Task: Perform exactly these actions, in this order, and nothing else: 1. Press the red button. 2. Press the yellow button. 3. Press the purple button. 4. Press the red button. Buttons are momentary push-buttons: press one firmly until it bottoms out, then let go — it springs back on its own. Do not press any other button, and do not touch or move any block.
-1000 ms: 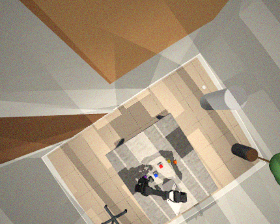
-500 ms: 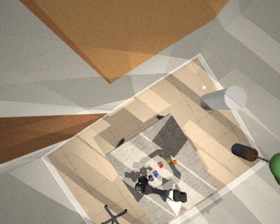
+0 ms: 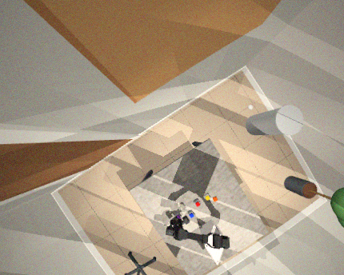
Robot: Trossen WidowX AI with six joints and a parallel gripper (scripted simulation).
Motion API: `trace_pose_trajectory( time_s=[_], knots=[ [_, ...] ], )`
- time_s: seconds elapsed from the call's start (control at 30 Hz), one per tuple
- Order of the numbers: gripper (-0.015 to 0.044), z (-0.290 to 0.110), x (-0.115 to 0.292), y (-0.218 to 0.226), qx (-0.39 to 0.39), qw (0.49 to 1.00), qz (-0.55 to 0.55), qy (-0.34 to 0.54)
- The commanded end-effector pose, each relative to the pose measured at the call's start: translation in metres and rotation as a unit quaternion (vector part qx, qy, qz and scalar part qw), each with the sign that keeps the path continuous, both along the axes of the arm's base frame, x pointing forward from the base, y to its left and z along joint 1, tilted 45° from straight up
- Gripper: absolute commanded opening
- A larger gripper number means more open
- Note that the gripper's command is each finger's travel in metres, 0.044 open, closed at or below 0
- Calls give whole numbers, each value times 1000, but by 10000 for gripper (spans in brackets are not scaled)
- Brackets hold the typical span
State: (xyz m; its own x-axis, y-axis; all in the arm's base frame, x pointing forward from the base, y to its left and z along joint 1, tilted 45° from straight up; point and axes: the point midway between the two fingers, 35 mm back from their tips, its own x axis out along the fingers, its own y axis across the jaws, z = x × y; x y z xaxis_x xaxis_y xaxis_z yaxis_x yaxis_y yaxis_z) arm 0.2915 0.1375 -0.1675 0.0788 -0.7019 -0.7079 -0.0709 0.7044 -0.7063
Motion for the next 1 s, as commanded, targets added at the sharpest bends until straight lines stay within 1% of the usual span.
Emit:
trace_pose_trajectory(
  time_s=[0.0, 0.1, 0.23, 0.4, 0.47, 0.63, 0.83, 0.9, 0.97],
  knots=[
    [20, 14, 1, 18, 8, 1000, 2, -6],
    [20, 16, 1, 20, 8, 1000, 3, -7],
    [20, 55, -5, 59, 9, 1000, 3, -6],
    [20, 60, -4, 59, 9, 1000, 3, -6],
    [20, 76, 4, 48, 11, 1000, 3, -5],
    [20, 136, 24, -6, 14, 1000, 5, -4],
    [20, 198, 22, -79, 6, 1000, 4, -5],
    [20, 210, 18, -95, 3, 1000, 3, -5],
    [20, 211, 18, -97, 3, 1000, 2, -5]
  ],
)
